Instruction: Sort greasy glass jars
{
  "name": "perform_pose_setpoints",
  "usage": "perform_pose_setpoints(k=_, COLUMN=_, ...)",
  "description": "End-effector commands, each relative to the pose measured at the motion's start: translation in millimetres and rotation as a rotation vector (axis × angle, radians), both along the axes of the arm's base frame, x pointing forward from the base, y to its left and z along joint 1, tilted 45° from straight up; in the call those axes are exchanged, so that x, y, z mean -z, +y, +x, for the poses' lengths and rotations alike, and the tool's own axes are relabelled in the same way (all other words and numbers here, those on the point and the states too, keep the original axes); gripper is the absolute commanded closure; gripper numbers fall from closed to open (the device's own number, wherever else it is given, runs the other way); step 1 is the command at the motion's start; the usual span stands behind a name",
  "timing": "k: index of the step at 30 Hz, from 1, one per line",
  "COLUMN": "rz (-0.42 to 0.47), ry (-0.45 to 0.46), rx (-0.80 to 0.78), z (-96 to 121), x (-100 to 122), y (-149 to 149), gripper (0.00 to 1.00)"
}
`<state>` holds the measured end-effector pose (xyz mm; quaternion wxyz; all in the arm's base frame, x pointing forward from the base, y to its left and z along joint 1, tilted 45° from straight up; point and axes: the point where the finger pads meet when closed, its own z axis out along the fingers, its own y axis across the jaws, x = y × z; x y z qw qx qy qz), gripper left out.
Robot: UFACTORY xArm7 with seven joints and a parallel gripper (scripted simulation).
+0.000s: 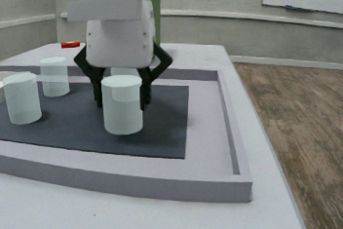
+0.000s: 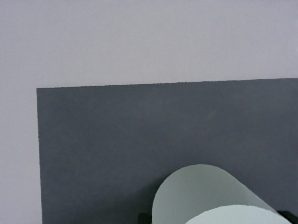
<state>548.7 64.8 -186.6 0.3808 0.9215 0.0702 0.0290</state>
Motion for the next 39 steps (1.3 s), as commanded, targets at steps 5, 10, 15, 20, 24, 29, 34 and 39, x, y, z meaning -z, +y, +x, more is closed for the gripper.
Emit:
perform_pose_setpoints(k=5, rz=0.004, ry=-0.003, rx=-0.003, z=1.3, x=-1.1, y=3.1, gripper=0.32)
perform_pose_setpoints(k=10, rz=0.004, ry=-0.003, rx=-0.003, z=1.3, x=-1.1, y=3.1, gripper=0.35)
perform_pose_setpoints(k=15, rz=0.004, ry=-0.003, rx=-0.003, z=1.3, x=-1.1, y=3.1, gripper=0.35)
perform_pose_setpoints(k=20, rz=0.004, ry=-0.003, rx=-0.003, z=1.3, x=-1.1, y=3.1, gripper=0.35)
perform_pose_setpoints(k=24, rz=0.004, ry=-0.003, rx=-0.003, z=1.3, x=-1.1, y=3.1, gripper=1.0)
perform_pose_setpoints(k=29, rz=0.004, ry=-0.003, rx=-0.003, z=1.3, x=-1.1, y=3.1, gripper=1.0)
perform_pose_setpoints(k=34, rz=0.004, ry=-0.003, rx=-0.003, z=1.3, x=-1.1, y=3.1, gripper=1.0)
perform_pose_setpoints(k=39, rz=0.004, ry=-0.003, rx=-0.003, z=0.4, x=-6.8, y=8.6, gripper=1.0)
